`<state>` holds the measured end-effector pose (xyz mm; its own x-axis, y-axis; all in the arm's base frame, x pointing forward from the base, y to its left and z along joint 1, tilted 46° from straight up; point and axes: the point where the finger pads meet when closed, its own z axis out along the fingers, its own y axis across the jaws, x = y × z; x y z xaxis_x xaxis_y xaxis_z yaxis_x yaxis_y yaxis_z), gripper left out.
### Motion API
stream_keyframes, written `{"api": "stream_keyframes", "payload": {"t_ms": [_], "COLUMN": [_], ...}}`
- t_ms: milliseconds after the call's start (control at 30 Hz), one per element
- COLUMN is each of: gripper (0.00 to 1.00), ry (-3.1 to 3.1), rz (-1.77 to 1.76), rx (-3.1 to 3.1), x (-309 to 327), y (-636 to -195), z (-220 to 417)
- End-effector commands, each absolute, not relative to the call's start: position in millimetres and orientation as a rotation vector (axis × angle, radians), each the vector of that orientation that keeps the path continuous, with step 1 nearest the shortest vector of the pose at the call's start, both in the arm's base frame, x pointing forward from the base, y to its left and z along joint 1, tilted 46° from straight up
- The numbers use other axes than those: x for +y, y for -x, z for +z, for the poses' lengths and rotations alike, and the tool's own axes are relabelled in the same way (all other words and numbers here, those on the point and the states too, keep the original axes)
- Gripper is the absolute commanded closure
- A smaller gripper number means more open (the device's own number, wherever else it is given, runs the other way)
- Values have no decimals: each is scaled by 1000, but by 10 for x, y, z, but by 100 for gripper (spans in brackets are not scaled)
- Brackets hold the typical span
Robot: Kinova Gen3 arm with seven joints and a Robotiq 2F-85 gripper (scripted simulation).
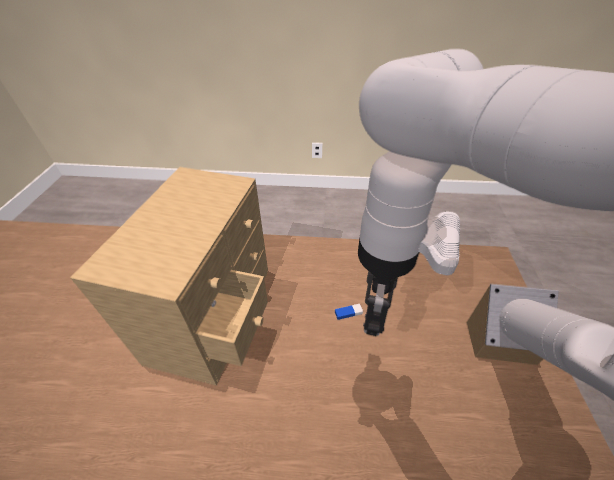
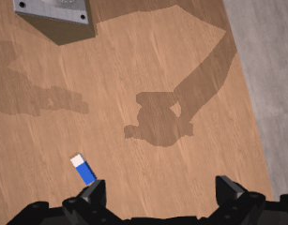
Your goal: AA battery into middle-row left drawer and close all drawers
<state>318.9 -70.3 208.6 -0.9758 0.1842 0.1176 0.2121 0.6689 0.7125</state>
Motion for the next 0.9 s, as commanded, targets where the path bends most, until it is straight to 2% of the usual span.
{"api": "stream_keyframes", "payload": {"t_ms": [0, 867], "gripper": [0, 0], "ry": [331, 480], "rz": [-1204, -1248], "rx": [-2865, -3036], "x": [-728, -569], "y": [-3157, -3389], "z": [2119, 1923]}}
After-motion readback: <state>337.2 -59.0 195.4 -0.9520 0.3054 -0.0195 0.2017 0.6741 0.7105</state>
